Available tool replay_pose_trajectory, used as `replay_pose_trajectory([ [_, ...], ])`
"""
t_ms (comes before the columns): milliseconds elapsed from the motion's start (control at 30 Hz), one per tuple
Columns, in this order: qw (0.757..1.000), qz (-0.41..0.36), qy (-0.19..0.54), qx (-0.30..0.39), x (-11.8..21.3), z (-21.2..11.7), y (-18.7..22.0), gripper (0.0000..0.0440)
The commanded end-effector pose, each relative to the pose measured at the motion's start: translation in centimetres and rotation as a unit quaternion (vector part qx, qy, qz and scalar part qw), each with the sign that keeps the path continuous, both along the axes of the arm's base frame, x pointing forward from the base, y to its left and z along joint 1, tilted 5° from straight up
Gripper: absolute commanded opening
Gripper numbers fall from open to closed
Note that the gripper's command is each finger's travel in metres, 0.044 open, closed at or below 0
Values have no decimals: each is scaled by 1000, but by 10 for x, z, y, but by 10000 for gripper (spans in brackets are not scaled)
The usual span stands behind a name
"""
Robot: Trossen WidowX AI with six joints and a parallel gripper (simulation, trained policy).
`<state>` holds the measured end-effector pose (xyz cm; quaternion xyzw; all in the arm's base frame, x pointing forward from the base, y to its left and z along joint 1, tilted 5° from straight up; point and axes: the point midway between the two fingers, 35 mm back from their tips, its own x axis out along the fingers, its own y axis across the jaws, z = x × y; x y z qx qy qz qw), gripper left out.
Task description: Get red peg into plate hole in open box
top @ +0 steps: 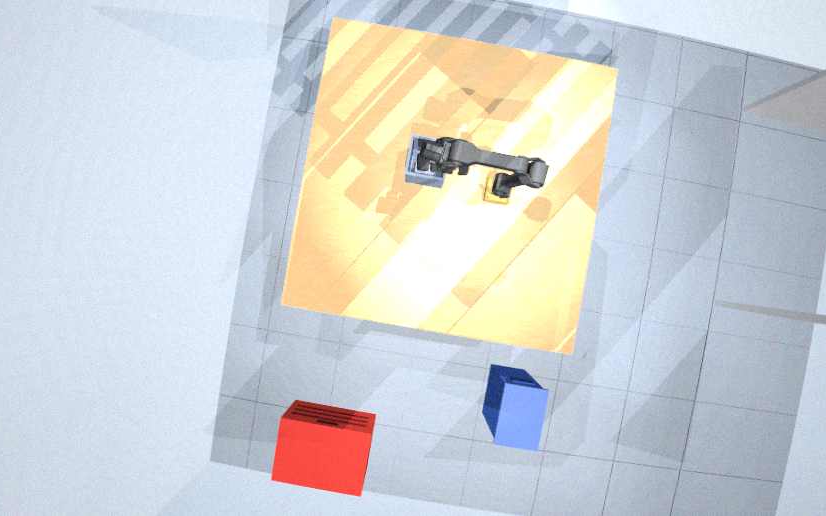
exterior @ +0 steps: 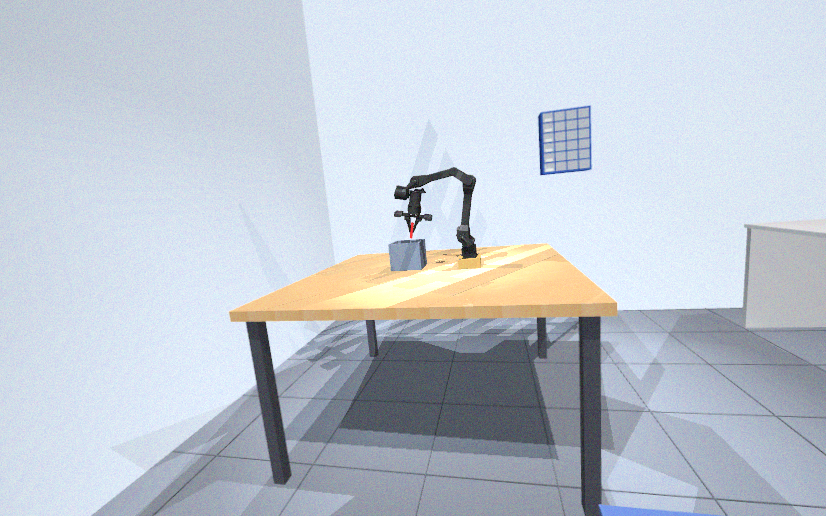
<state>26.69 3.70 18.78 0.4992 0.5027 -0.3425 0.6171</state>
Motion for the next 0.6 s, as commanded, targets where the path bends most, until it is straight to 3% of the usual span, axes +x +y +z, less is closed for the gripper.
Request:
replay_pose_trajectory([
  [0,1000,-2,17,-1,5,-7,-7,0],
  [567,998,-7,56,2,26,-41,-33,0],
])
